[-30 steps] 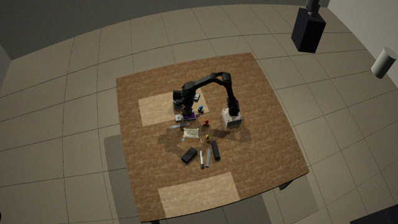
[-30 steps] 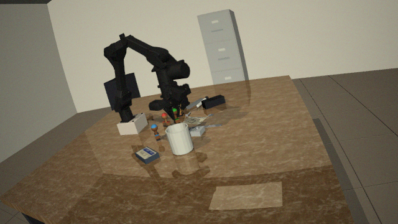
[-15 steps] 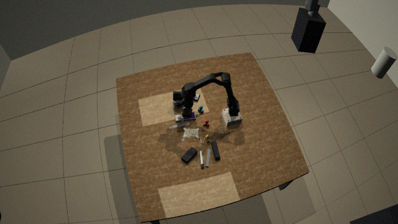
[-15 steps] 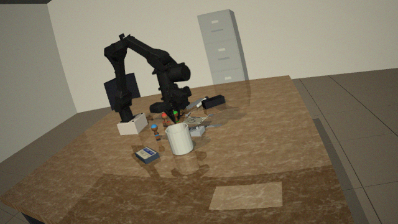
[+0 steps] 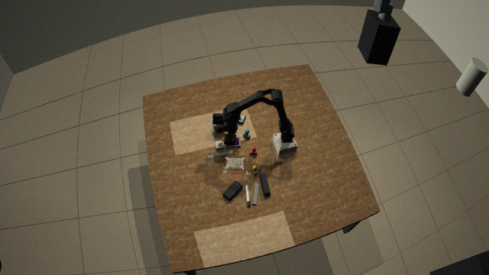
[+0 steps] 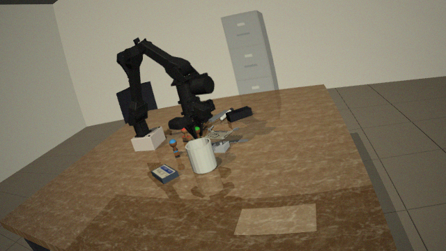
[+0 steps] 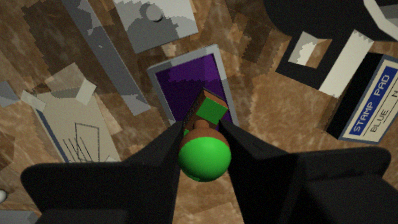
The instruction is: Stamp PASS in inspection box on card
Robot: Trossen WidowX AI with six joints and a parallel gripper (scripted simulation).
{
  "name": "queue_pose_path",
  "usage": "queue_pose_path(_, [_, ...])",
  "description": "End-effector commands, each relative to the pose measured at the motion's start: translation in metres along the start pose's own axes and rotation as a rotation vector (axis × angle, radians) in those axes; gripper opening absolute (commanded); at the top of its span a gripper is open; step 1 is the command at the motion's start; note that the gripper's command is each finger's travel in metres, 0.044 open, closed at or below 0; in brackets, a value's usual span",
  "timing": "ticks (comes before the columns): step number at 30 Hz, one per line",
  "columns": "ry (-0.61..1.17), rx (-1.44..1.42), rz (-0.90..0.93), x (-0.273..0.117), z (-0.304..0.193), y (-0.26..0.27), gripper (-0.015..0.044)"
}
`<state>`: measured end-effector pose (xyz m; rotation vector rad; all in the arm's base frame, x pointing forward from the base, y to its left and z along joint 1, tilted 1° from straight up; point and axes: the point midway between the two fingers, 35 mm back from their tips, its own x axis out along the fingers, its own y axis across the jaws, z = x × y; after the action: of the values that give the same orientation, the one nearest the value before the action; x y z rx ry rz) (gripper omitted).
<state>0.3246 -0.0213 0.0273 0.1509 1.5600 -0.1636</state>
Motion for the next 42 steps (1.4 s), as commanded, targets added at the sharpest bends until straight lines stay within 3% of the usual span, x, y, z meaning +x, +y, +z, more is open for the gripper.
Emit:
queue_pose_path(1, [0.000,-0.003,0.000,0.003,0.000,0.000,0.0000])
queue_pose_path(42, [-0.001,0.001,0.000,0.019,-0.001,0.000,0.0000])
